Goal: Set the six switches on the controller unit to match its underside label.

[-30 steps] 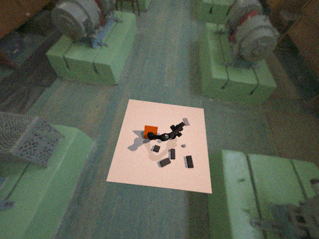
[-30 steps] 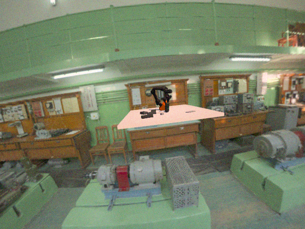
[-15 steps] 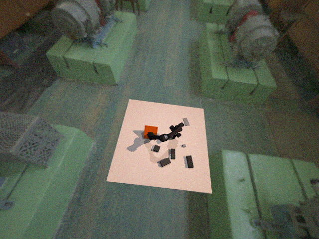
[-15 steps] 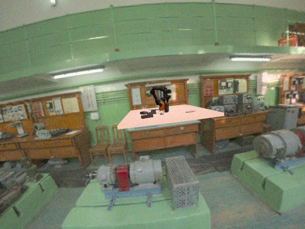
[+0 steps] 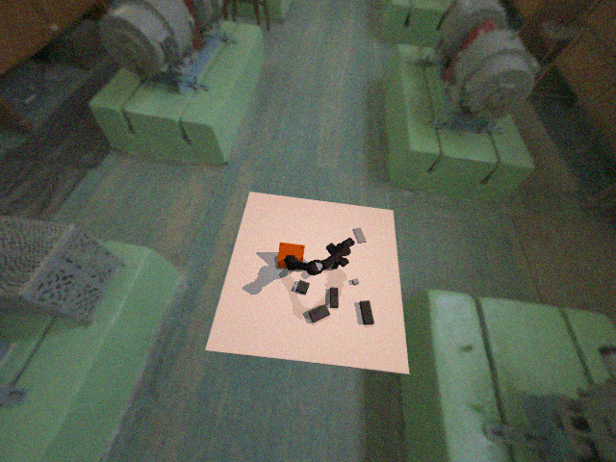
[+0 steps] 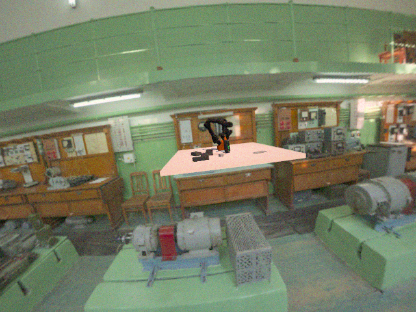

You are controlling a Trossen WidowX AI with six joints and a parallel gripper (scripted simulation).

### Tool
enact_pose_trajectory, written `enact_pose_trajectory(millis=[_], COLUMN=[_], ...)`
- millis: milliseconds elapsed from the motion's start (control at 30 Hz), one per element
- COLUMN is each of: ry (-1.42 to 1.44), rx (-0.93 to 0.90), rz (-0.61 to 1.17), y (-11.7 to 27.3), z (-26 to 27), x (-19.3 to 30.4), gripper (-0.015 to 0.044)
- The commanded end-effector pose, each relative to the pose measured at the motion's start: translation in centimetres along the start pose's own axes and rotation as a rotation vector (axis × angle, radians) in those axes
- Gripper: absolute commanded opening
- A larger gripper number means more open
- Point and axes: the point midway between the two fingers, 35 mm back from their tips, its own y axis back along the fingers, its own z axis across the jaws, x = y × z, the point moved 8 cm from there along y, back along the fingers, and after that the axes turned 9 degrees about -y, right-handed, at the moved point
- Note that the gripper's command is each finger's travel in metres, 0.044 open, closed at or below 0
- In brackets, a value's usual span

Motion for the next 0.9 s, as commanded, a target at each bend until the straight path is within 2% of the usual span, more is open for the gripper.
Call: enact_pose_trajectory(millis=[0,867], ry=[0.007,0.007], rx=[-0.002,-0.001], rz=[0.012,0.013], y=[-0.4,-0.8], z=[0.0,-0.3], x=[0.5,2.5], gripper=[0.0337,0.0337])
